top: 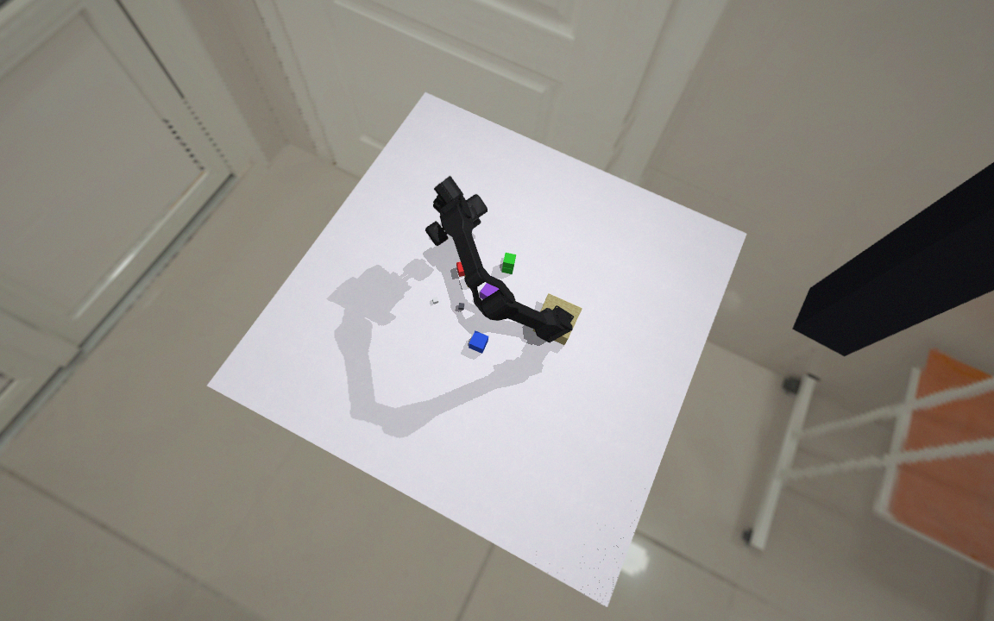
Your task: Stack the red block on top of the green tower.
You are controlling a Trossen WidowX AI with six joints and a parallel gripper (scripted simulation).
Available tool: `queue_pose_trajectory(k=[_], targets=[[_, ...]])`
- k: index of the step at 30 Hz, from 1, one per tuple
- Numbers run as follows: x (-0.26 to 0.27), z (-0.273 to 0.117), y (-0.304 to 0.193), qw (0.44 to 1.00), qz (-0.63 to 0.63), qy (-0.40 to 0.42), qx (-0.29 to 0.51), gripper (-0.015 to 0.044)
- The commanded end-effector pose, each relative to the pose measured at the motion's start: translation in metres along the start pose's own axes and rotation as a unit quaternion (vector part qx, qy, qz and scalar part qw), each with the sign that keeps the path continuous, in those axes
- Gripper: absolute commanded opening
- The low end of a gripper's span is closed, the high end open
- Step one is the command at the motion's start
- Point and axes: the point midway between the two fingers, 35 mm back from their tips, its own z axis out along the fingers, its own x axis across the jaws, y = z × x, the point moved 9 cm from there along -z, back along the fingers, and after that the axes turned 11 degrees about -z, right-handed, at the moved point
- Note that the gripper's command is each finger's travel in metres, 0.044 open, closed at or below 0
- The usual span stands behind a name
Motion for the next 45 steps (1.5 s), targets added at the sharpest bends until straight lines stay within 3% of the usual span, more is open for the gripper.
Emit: queue_pose_trajectory(k=[1, 6, 15, 24, 45], targets=[[0.003, 0.041, -0.026, 0.987, 0.107, 0.022, 0.115, 0.044], [0.011, 0.071, -0.049, 0.956, 0.2, 0.023, 0.215, 0.044], [0.015, 0.072, -0.049, 0.956, 0.2, 0.023, 0.215, 0.044], [0.022, 0.116, -0.068, 0.956, 0.2, 0.024, 0.215, 0.044], [0.027, 0.14, -0.078, 0.956, 0.2, 0.024, 0.215, 0.044]])
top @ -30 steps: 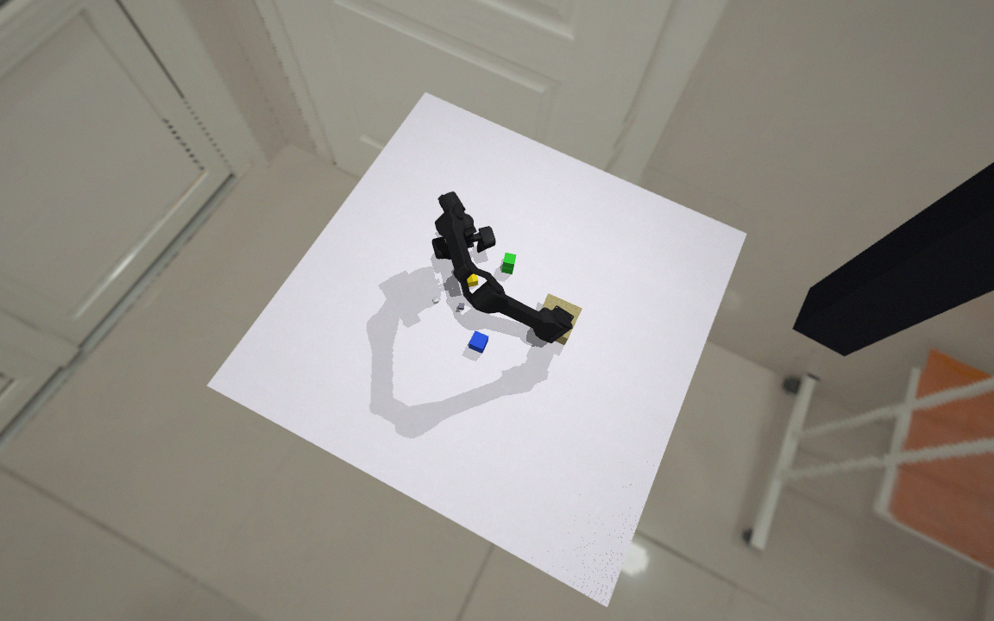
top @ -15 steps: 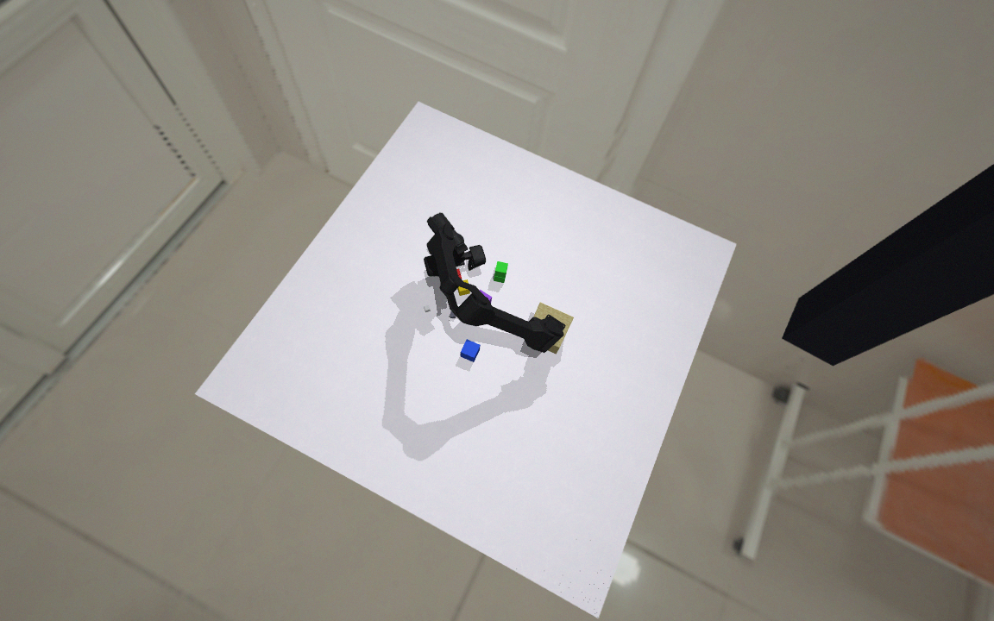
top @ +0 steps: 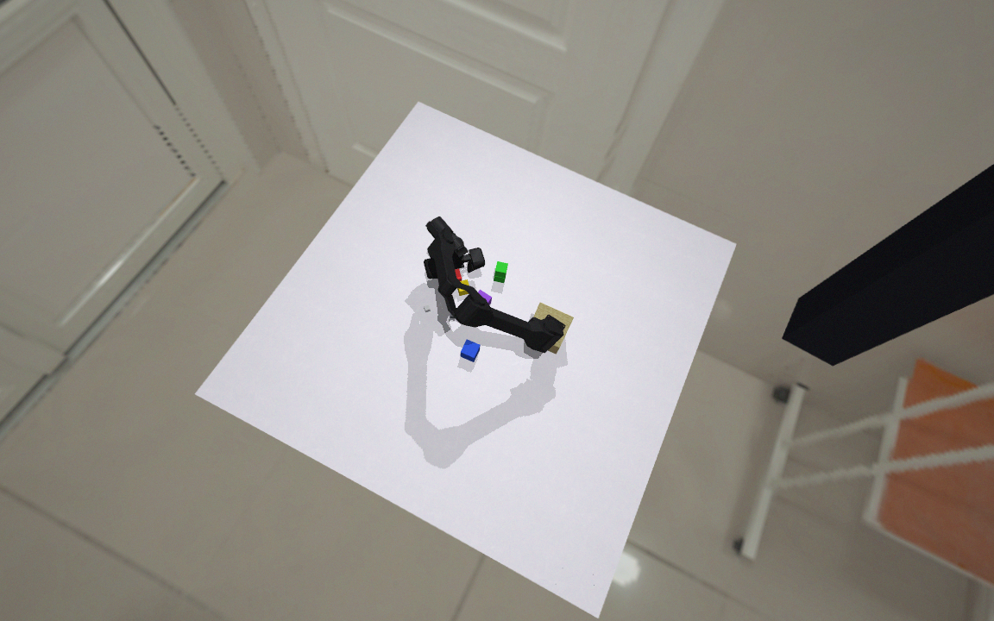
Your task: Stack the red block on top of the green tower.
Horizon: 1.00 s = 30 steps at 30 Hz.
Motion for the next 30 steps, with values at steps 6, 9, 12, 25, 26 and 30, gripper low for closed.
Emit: queue_pose_trajectory(k=[6, 9, 12, 25, 26, 30], targets=[[-0.001, 0.015, -0.001, 1.0, 0.003, 0.002, 0.002, 0.044], [-0.001, 0.02, -0.001, 1.0, 0.003, 0.002, 0.002, 0.044], [-0.001, 0.025, -0.002, 1.0, 0.003, 0.002, 0.002, 0.044], [-0.001, 0.026, -0.002, 1.0, 0.003, 0.002, 0.002, 0.044], [-0.001, 0.026, -0.002, 1.0, 0.003, 0.002, 0.002, 0.044], [-0.001, 0.026, -0.002, 1.0, 0.003, 0.002, 0.002, 0.0361]])
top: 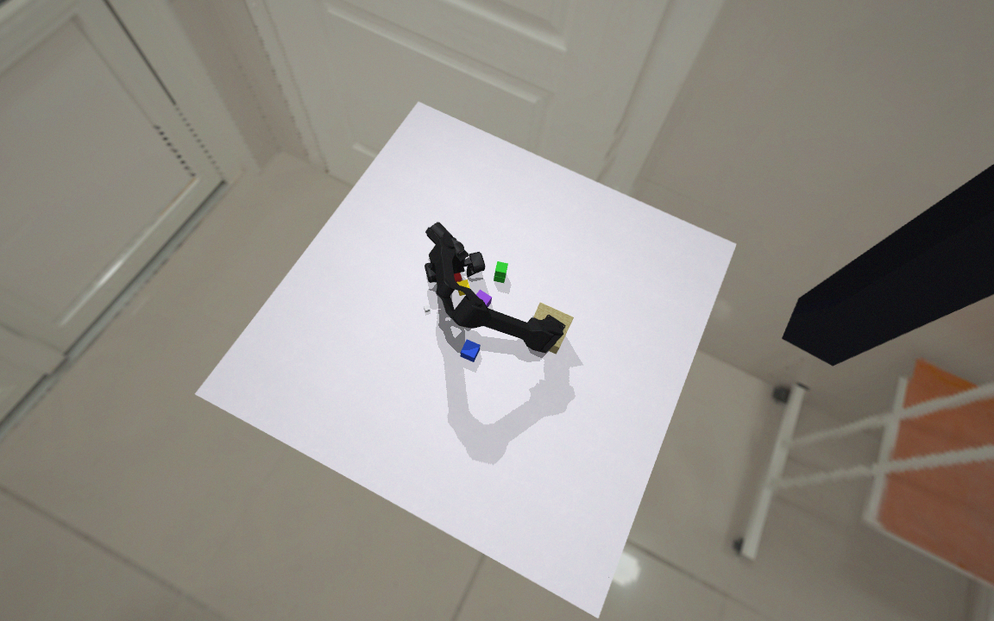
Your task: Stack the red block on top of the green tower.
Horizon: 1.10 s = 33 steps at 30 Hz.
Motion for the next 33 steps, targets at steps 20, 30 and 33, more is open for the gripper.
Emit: queue_pose_trajectory(k=[20, 30, 33], targets=[[0.0, -0.015, 0.0, 1.0, 0.001, 0.001, 0.0, 0.0], [0.0, -0.068, 0.0, 1.0, 0.001, 0.001, -0.001, 0.0], [0.0, -0.084, 0.0, 1.0, 0.001, 0.0, -0.001, 0.0]])
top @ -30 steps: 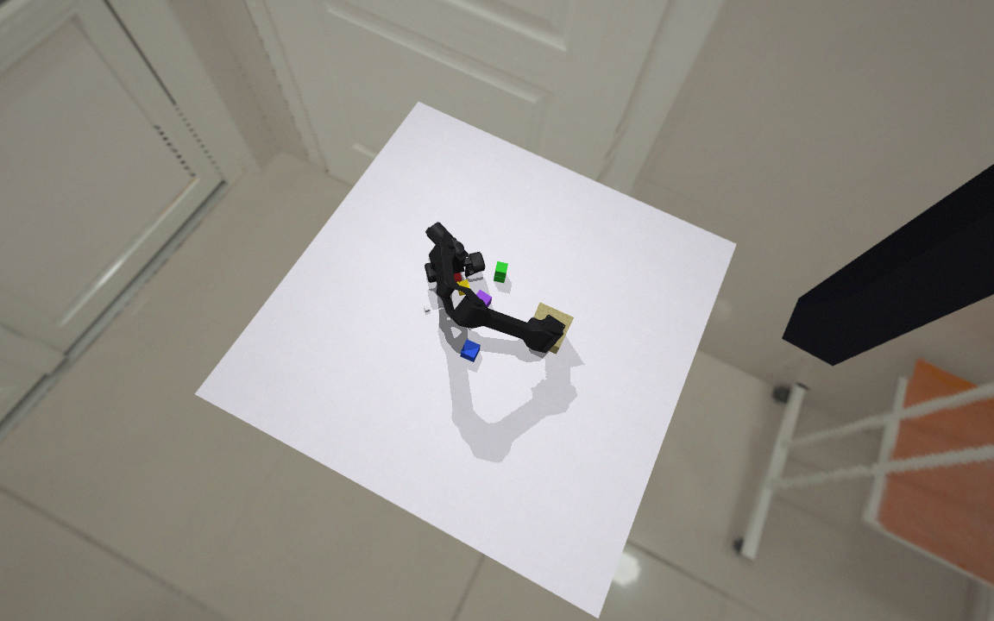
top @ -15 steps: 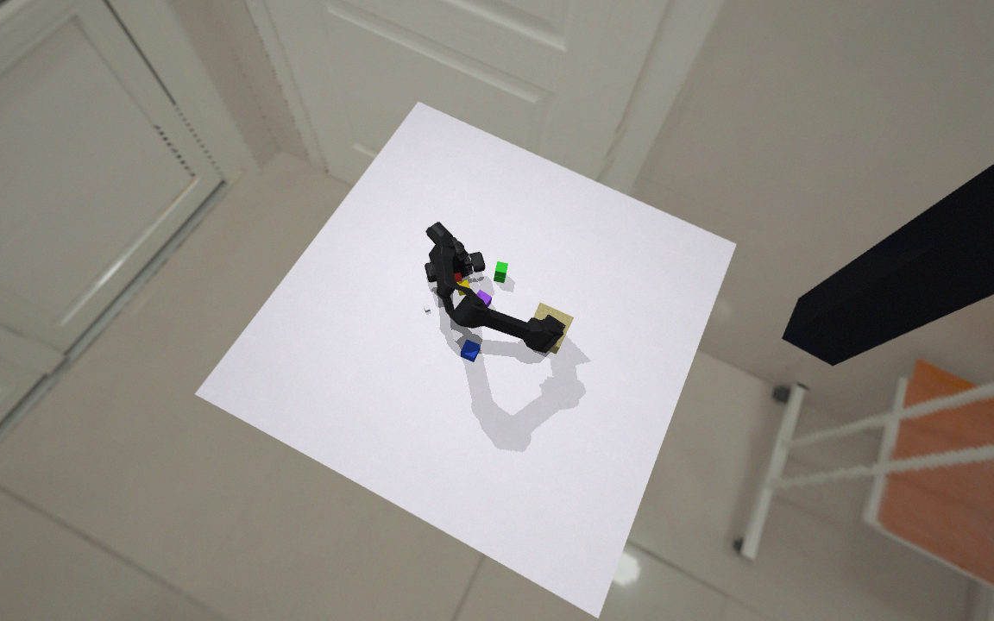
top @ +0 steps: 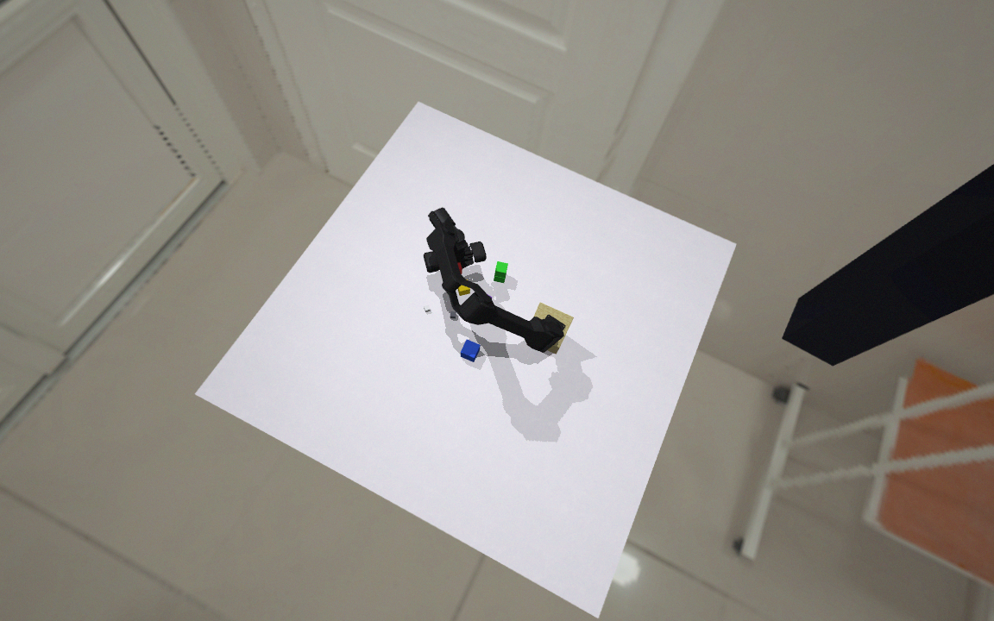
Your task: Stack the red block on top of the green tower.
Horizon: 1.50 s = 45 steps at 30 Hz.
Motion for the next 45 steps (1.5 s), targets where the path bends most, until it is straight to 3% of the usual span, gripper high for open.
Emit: queue_pose_trajectory(k=[1, 7, 15, 34, 45], targets=[[0.001, -0.022, 0.0, 1.0, -0.003, -0.002, -0.002, 0.0], [0.001, -0.05, 0.0, 1.0, -0.003, -0.002, -0.002, 0.0], [-0.001, -0.051, 0.001, 1.0, -0.002, -0.002, -0.002, 0.0], [-0.12, -0.055, -0.039, 1.0, 0.0, -0.007, -0.005, 0.0], [-0.14, -0.039, -0.055, 1.0, -0.001, -0.005, -0.002, 0.0]])
